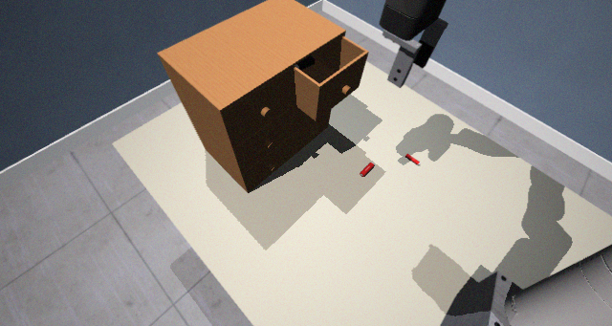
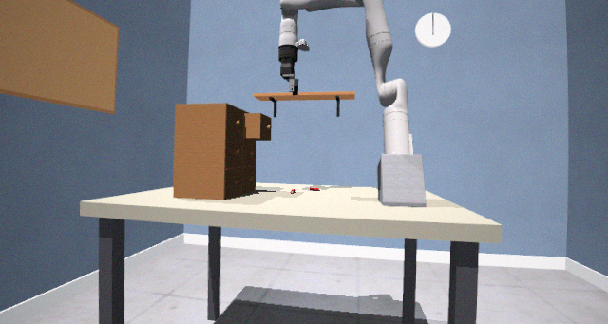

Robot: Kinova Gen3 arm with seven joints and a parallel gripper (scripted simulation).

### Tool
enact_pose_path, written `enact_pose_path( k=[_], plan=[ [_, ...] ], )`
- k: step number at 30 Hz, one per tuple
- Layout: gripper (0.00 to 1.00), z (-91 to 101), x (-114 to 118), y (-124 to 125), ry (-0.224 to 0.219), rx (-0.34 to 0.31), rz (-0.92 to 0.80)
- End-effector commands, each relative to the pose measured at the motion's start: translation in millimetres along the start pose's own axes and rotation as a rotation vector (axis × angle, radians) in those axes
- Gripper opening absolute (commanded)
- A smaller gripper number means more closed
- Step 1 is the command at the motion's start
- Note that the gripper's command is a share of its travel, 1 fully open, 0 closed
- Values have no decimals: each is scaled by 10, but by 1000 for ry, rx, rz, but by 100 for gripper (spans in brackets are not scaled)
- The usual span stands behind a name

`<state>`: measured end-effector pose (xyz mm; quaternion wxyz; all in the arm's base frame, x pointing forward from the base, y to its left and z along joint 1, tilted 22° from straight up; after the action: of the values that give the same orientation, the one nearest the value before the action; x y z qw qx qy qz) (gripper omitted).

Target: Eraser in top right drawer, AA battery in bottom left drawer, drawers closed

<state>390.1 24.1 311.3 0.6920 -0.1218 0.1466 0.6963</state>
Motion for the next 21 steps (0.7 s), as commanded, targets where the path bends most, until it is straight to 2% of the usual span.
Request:
enact_pose_path(
  k=[1, 21],
  plan=[
    [100, 6, 16, 1, -3, 3, 9],
    [100, 20, 15, 32, 0, 5, 5]
  ],
)
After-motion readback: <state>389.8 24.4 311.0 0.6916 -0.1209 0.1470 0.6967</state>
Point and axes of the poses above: the point where the finger pads meet when closed, its own z axis back along the fingers, its own x axis across the jaws, y = z × x, the point moved 4 cm from there along z, back along the fingers, and after that the axes turned 8 degrees about z, right-handed, at the moved point
